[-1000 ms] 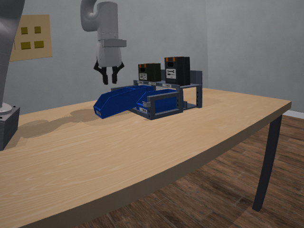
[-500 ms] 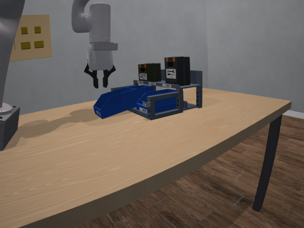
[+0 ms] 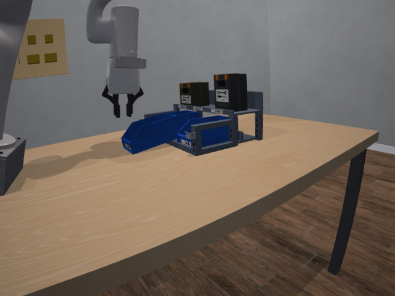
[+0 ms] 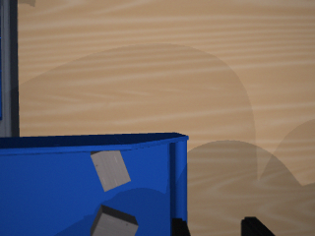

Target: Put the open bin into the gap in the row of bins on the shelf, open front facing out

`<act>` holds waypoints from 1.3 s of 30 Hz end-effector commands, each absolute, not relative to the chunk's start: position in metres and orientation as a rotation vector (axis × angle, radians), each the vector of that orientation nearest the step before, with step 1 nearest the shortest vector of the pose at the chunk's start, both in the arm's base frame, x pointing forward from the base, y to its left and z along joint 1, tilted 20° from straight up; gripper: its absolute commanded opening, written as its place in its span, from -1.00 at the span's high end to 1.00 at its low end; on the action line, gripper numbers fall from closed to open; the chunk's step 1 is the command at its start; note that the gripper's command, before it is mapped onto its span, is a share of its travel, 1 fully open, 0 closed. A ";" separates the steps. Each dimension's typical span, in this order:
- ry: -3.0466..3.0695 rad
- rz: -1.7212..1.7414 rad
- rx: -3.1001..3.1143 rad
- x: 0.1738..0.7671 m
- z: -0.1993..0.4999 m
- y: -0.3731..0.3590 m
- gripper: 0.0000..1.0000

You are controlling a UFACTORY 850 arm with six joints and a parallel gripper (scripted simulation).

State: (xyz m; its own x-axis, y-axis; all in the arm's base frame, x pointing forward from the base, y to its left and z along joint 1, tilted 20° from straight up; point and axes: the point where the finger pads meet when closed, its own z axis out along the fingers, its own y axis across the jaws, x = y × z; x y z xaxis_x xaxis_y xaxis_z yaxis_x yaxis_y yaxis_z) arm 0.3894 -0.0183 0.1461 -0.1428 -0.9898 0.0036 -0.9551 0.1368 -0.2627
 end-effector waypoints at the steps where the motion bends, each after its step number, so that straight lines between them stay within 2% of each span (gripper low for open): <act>1: 2.210 -0.424 -1.903 0.375 0.136 -0.016 0.32; 12: 2.210 -0.424 -1.903 0.375 0.136 -0.016 0.32; 13: 2.242 -0.307 -1.939 0.377 0.137 -0.017 0.32; 17: 2.210 -0.424 -1.903 0.383 0.141 -0.017 0.32; 29: 2.210 -0.424 -1.903 0.383 0.141 -0.017 0.32; 30: 2.243 -0.338 -1.937 0.384 0.142 -0.018 0.32; 39: 2.210 -0.424 -1.903 0.387 0.143 -0.018 0.32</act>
